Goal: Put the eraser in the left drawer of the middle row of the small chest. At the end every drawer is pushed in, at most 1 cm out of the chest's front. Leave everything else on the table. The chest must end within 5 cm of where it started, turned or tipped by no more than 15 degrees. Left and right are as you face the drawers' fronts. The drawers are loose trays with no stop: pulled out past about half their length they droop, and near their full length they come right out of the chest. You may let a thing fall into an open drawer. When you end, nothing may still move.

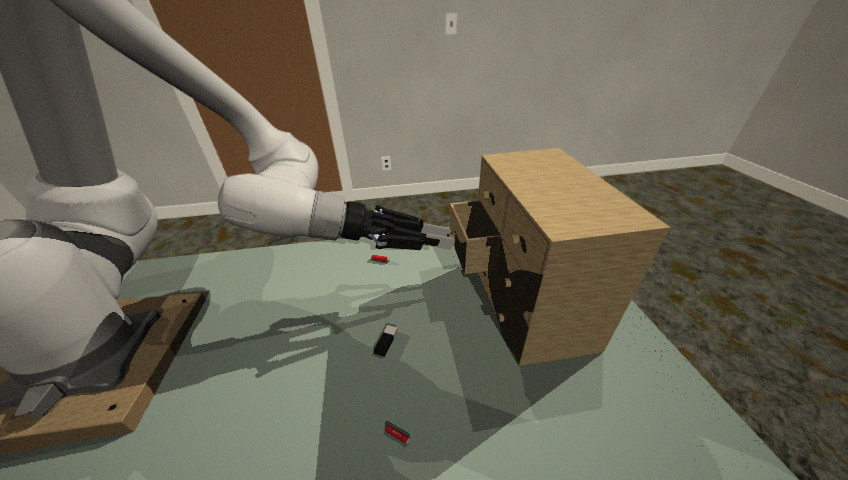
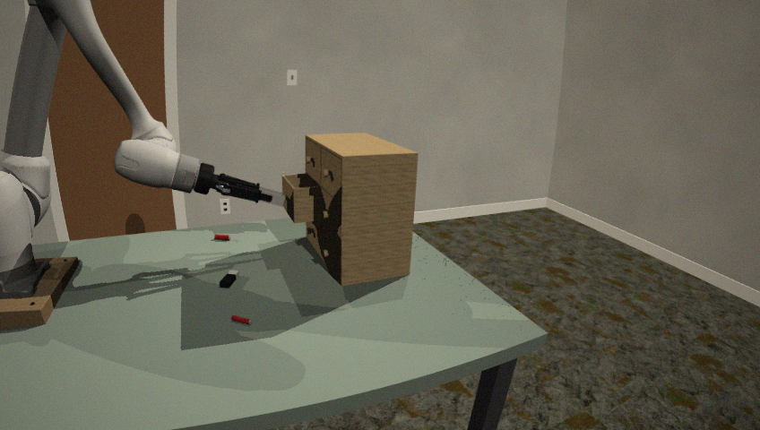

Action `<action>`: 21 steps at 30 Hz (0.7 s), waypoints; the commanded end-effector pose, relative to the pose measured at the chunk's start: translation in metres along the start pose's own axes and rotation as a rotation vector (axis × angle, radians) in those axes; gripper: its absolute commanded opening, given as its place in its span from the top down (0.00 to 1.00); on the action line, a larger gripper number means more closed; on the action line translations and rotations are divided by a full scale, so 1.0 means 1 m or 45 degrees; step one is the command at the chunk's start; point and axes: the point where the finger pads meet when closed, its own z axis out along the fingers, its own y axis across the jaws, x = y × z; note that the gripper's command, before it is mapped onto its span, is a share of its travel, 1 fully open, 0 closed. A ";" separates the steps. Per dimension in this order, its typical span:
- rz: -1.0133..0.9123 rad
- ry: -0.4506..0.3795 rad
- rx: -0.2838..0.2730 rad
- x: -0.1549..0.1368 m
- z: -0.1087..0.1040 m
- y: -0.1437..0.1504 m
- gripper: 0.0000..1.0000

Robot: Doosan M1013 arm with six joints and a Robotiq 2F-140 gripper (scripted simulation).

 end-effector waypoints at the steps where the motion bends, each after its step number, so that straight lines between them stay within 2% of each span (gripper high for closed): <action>1: 0.000 0.000 0.000 -0.004 -0.011 0.000 0.80; 4: 0.000 0.000 0.000 -0.006 -0.016 0.000 0.80; 9: 0.000 0.000 0.000 -0.013 -0.036 0.000 0.80; 21: 0.000 0.000 0.000 -0.014 -0.052 0.000 0.80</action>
